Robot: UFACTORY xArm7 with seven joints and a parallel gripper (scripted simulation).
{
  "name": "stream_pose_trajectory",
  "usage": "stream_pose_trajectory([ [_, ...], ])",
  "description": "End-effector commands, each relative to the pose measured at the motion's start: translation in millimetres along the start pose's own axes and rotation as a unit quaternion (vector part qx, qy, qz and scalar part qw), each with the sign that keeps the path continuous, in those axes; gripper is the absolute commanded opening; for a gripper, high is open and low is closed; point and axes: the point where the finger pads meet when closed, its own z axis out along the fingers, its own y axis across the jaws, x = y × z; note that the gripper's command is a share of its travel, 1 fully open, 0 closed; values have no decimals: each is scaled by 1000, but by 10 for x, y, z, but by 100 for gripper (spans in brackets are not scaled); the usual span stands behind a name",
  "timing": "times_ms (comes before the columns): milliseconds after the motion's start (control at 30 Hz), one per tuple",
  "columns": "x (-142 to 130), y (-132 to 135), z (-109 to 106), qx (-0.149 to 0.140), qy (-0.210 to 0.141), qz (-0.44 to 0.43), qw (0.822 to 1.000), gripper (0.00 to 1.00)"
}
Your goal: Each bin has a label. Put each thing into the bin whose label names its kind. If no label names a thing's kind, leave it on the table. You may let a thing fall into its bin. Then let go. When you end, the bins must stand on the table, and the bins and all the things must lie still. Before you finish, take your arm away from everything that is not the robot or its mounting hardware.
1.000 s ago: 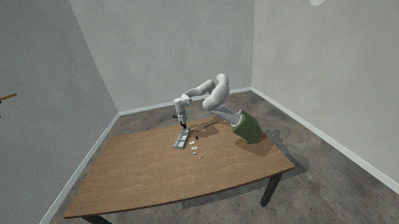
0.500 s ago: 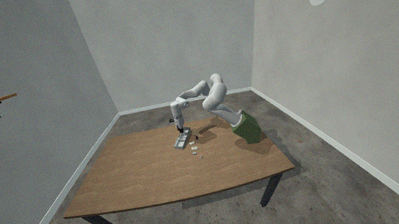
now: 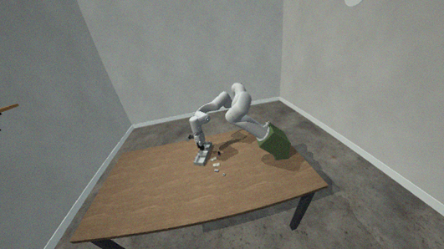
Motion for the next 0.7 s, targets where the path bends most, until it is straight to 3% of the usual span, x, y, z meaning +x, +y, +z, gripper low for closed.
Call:
stream_pose_trajectory([
  [0,15,-1,47,0,2,0,1000,7],
  [400,15,-2,367,0,2,0,1000,7],
  [667,15,-2,374,0,2,0,1000,7],
])
